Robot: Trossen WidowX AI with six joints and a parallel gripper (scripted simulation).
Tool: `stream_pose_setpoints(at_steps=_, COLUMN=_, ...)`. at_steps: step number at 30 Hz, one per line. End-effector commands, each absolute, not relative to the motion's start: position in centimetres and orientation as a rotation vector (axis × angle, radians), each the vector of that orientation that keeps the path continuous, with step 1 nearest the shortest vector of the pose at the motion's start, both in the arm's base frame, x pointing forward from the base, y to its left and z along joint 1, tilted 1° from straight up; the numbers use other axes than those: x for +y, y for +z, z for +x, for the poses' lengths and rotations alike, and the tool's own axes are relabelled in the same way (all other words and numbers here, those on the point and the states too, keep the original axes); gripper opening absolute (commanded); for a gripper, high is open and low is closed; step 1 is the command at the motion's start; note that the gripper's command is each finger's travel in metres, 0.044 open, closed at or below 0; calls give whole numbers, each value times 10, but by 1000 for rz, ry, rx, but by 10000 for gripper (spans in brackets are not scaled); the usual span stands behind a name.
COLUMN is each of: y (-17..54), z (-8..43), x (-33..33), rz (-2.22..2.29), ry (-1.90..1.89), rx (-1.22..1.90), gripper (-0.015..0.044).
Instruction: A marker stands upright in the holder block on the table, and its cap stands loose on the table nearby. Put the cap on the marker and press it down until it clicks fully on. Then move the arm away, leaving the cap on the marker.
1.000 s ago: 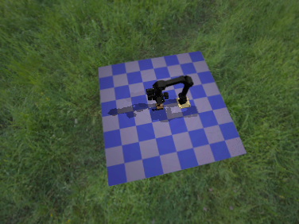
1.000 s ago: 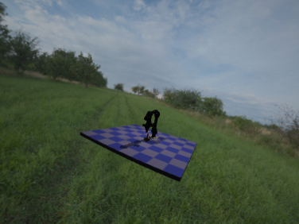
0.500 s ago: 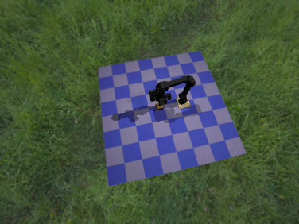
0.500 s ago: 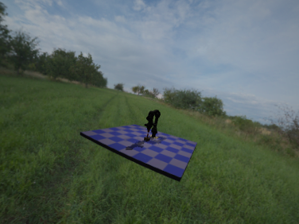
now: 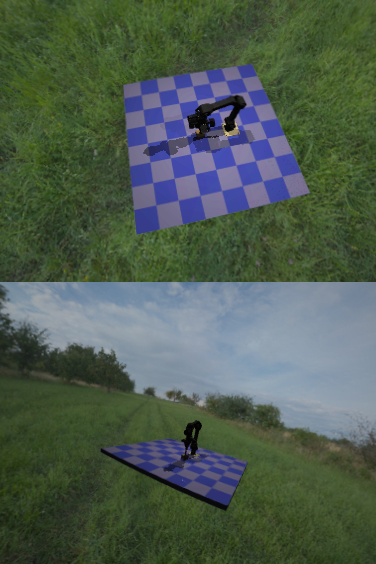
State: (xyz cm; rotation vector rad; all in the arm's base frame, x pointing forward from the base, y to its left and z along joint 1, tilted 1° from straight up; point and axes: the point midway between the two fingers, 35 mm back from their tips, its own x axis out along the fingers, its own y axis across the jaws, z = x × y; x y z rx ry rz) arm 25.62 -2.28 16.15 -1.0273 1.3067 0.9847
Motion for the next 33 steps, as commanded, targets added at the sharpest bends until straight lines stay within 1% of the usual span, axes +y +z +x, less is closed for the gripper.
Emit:
stream_pose_setpoints(at_steps=1, y=153, z=256, x=-23, rz=-1024, ry=982, rx=1314, gripper=0)
stream_pose_setpoints(at_steps=23, y=117, z=256, x=-24, rz=-1024, ry=982, rx=1314, gripper=0)
stream_pose_setpoints(at_steps=33, y=116, z=256, x=-24, rz=-1024, ry=982, rx=1314, gripper=0)
